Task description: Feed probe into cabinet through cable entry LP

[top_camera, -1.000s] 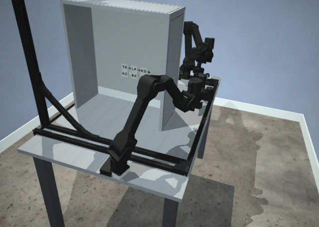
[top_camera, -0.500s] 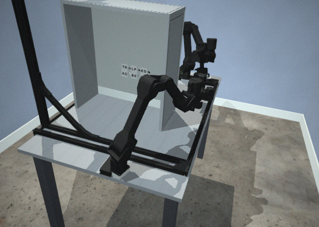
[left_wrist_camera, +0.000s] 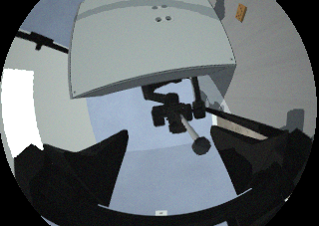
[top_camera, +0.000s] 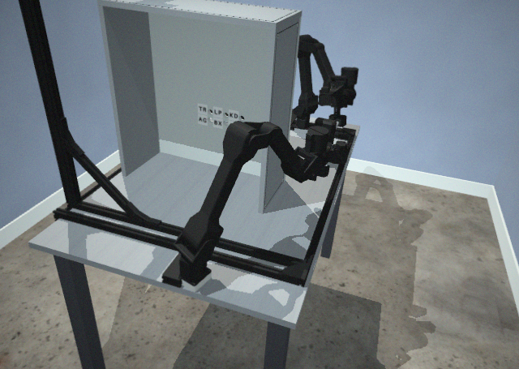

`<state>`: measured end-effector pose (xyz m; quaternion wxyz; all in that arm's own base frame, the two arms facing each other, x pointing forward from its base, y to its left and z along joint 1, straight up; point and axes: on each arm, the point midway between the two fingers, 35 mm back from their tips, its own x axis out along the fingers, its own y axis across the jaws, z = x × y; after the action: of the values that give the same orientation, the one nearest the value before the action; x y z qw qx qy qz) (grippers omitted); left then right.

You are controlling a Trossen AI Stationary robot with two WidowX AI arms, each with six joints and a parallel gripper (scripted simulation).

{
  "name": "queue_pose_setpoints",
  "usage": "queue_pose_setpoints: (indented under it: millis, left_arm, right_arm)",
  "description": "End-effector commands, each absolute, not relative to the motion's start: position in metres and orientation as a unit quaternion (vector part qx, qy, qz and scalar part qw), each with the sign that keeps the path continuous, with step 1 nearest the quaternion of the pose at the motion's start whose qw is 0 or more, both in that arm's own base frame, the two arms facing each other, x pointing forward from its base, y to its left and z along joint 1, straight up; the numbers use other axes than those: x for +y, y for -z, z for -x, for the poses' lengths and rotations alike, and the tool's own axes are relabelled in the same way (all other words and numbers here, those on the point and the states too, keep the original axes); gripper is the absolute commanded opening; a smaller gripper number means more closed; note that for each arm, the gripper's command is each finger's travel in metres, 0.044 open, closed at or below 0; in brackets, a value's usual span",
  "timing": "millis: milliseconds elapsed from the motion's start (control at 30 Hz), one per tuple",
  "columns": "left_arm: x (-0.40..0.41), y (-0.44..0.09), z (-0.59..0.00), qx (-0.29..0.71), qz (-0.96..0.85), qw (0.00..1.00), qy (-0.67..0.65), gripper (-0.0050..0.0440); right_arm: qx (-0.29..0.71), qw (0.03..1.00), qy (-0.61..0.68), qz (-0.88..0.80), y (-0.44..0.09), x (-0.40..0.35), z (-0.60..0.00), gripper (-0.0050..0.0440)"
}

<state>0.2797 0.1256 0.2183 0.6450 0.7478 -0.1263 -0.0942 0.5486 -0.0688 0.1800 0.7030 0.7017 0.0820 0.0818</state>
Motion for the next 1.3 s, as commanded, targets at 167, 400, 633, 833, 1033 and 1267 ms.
queue_pose_setpoints:
  millis: [167, 400, 633, 833, 1033, 1267]
  left_arm:
    - [0.143, -0.198, -0.265, -0.092, -0.727, 0.676, 0.080, 0.0440]
    - [0.152, -0.191, -0.257, -0.076, -0.719, 0.688, 0.069, 0.0440]
    - [0.158, -0.186, -0.251, -0.064, -0.713, 0.696, 0.061, 0.0440]
    - [0.162, -0.183, -0.247, -0.057, -0.709, 0.701, 0.056, 0.0440]
    - [0.164, -0.182, -0.245, -0.054, -0.707, 0.703, 0.053, 0.0440]
    - [0.165, -0.180, -0.244, -0.052, -0.705, 0.705, 0.052, 0.0440]
  right_arm:
    - [0.081, 0.702, -0.081, -0.702, -0.180, -0.069, -0.549, 0.0000]
    - [0.081, 0.702, -0.081, -0.702, -0.180, -0.069, -0.549, 0.0000]
    - [0.081, 0.702, -0.081, -0.702, -0.180, -0.069, -0.549, 0.0000]
    - [0.081, 0.702, -0.081, -0.702, -0.180, -0.069, -0.549, 0.0000]
    - [0.081, 0.702, -0.081, -0.702, -0.180, -0.069, -0.549, 0.0000]
    - [0.081, 0.702, -0.081, -0.702, -0.180, -0.069, -0.549, 0.0000]
